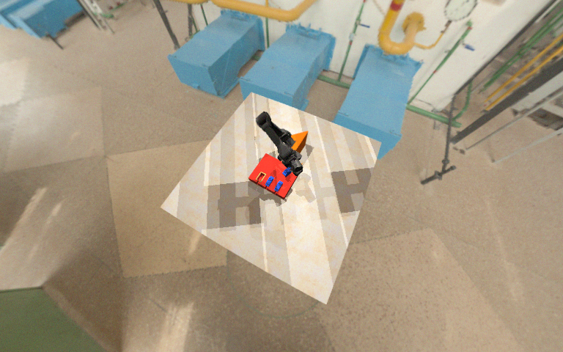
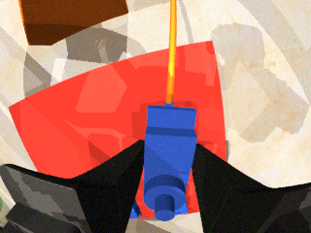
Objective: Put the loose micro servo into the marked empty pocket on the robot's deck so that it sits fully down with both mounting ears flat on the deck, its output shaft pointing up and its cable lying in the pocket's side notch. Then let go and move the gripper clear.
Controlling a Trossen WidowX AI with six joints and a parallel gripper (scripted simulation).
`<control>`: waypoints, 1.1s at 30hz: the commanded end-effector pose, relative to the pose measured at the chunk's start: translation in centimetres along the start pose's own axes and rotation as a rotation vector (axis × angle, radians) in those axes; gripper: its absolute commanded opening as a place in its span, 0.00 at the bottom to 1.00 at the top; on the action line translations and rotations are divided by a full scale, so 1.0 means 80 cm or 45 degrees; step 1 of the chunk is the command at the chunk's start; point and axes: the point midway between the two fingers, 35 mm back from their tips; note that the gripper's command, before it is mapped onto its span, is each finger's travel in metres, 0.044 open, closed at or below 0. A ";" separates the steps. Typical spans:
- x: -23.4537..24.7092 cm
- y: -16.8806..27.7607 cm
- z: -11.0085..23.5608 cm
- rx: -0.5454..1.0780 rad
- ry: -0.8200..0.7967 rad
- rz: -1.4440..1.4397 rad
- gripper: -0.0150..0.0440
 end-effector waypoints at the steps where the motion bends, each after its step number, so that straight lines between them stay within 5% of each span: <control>1: -0.004 0.006 0.003 -0.004 0.010 -0.010 0.25; 13: -0.018 0.032 0.003 -0.002 0.010 -0.011 0.25; 33: 0.090 0.082 0.002 -0.001 0.003 -0.009 0.25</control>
Point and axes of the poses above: the point midway between the two fingers, 35 mm back from their tips, its own z axis back along the fingers, its own x axis across the jaws, y = z × x, and after that the axes turned 8 degrees about -z, right-handed
